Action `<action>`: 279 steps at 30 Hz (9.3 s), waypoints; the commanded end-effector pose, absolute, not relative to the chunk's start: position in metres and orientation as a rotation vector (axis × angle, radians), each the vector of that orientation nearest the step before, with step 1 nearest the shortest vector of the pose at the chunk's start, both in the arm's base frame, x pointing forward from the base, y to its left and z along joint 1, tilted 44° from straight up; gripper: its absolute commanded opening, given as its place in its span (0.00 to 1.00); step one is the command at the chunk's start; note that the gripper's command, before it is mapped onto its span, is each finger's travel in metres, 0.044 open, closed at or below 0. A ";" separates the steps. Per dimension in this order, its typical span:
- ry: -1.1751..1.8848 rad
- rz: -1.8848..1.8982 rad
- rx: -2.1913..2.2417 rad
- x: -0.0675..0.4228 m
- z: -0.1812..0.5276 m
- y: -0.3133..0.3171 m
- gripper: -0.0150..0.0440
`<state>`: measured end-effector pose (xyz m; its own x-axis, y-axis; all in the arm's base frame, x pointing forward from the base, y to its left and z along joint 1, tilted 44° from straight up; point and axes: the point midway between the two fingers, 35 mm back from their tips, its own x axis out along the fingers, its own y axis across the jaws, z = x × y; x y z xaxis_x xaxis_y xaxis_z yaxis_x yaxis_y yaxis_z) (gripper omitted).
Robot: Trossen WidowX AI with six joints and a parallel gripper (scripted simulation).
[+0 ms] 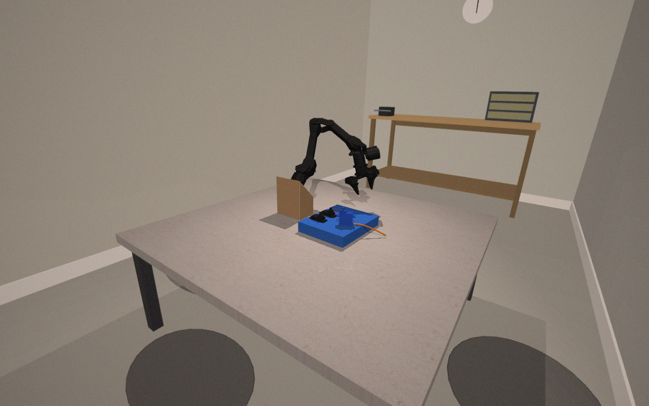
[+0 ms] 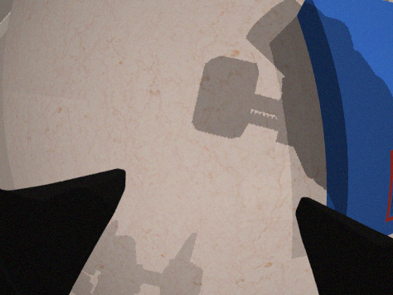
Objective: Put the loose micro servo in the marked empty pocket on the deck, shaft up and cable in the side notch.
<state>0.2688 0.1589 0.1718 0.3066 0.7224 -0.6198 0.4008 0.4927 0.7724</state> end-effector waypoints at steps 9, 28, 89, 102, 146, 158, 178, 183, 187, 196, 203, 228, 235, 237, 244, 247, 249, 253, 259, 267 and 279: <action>1.402 -0.056 1.369 0.303 0.144 0.120 1.00; 1.464 -0.607 1.750 0.337 0.093 0.050 1.00; 1.298 -1.875 2.478 0.336 -0.034 -0.054 1.00; 1.298 -1.875 2.478 0.337 -0.040 -0.048 0.73; 1.297 -1.880 2.476 0.293 -0.014 -0.057 0.25; 1.302 -1.879 2.477 0.300 0.033 -0.009 0.25; 1.469 -1.514 2.314 0.304 0.056 0.015 0.25; 1.533 -1.327 2.214 0.304 0.056 0.015 0.25; 1.574 -1.181 2.130 0.304 0.056 0.015 0.25; 1.635 -0.865 1.926 0.304 0.056 0.015 0.25; 1.657 -0.632 1.757 0.304 0.056 0.015 0.25; 1.578 0.112 1.107 0.304 0.056 0.015 0.25; 1.519 0.297 0.916 0.304 0.056 0.015 0.25; 1.499 0.348 0.861 0.304 0.056 0.015 0.25; 1.441 0.481 0.711 0.304 0.056 0.015 0.25; 1.440 0.483 0.708 0.304 0.056 0.015 0.25; 1.440 0.483 0.708 0.304 0.056 0.015 0.25; 1.440 0.483 0.708 0.295 0.056 0.016 0.25; 1.442 0.483 0.709 0.270 0.056 0.020 0.25; 1.444 0.483 0.710 0.235 0.057 0.025 0.25; 1.446 0.482 0.711 0.196 0.057 0.031 0.25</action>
